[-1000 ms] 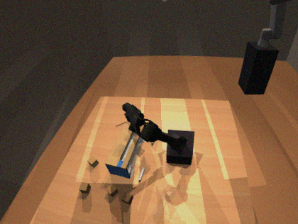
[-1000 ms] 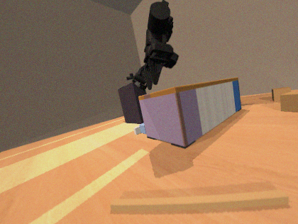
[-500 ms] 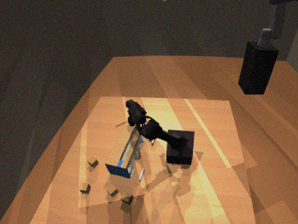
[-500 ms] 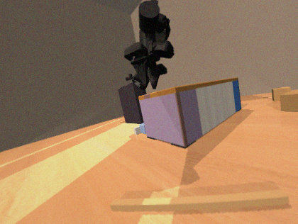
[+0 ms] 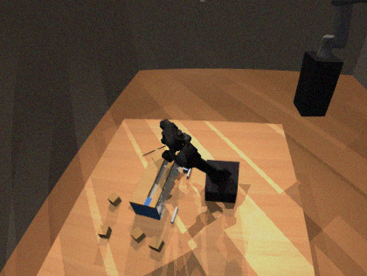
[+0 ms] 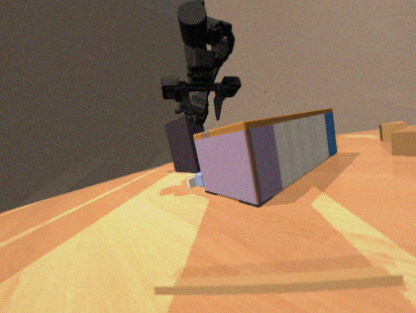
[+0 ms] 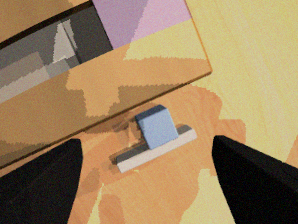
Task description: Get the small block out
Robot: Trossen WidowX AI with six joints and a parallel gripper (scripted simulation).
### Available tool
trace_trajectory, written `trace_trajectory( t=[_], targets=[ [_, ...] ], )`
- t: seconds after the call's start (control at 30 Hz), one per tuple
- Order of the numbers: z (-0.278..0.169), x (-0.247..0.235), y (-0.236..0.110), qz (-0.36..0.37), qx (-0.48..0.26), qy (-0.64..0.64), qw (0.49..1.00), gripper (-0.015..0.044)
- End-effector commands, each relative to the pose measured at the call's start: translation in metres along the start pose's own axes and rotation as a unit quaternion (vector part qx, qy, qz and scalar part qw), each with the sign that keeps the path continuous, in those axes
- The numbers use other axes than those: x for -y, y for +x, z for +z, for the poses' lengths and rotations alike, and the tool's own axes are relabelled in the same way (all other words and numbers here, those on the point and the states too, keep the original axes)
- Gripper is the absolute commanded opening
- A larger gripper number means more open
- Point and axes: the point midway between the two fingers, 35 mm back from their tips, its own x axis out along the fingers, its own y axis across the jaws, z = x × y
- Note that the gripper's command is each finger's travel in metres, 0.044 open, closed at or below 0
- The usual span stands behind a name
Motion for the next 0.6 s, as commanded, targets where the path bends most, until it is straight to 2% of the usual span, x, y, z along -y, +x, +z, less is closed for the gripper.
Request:
trace_trajectory(
  t=[0.0, 0.3, 0.57],
  targets=[
    [-0.009, 0.016, 0.002, 0.063, -0.002, 0.456, 0.888, 0.0285],
    [-0.011, 0.021, 0.001, 0.087, -0.018, 0.656, 0.75, 0.0285],
    [-0.012, 0.027, 0.0, 0.105, -0.042, 0.801, 0.588, 0.0285]
  ],
)
